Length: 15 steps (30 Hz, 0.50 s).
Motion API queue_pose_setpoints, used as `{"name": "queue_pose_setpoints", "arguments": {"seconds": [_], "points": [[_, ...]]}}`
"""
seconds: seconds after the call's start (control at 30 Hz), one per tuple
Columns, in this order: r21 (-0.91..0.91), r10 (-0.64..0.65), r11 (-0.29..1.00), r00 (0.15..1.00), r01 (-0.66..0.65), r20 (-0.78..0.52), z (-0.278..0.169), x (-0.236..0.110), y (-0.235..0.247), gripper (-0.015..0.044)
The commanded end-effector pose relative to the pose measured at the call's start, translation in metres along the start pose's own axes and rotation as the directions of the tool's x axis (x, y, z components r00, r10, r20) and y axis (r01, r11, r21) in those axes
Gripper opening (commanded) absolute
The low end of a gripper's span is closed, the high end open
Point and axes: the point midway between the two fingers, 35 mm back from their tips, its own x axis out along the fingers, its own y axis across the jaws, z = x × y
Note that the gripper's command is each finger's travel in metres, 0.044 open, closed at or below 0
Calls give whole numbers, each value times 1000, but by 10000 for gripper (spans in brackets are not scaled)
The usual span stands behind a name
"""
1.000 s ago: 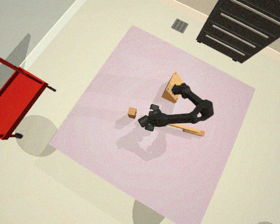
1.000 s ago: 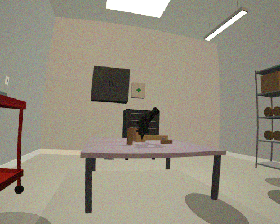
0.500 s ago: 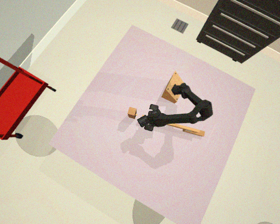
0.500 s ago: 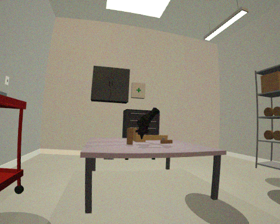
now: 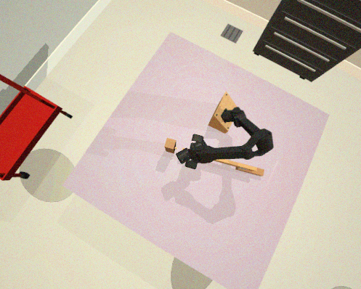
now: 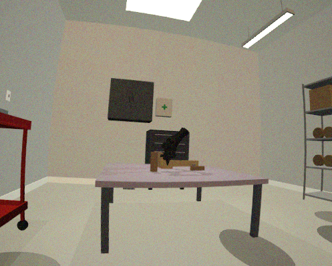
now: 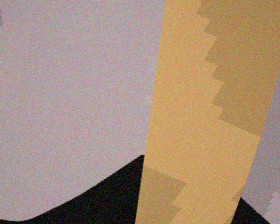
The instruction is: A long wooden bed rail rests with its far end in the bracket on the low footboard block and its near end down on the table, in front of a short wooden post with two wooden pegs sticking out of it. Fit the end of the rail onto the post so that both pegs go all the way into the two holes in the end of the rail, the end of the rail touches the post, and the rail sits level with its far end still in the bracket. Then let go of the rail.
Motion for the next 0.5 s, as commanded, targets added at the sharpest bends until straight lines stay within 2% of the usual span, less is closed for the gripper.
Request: {"name": "queue_pose_setpoints", "arguments": {"seconds": [0.0, 0.47], "points": [[-1, -5, 1000, 1000, 5, -3, -3, -2, -1, 0], [-1, -5, 1000, 1000, 5, -3, -7, -1, -1, 0]]}}
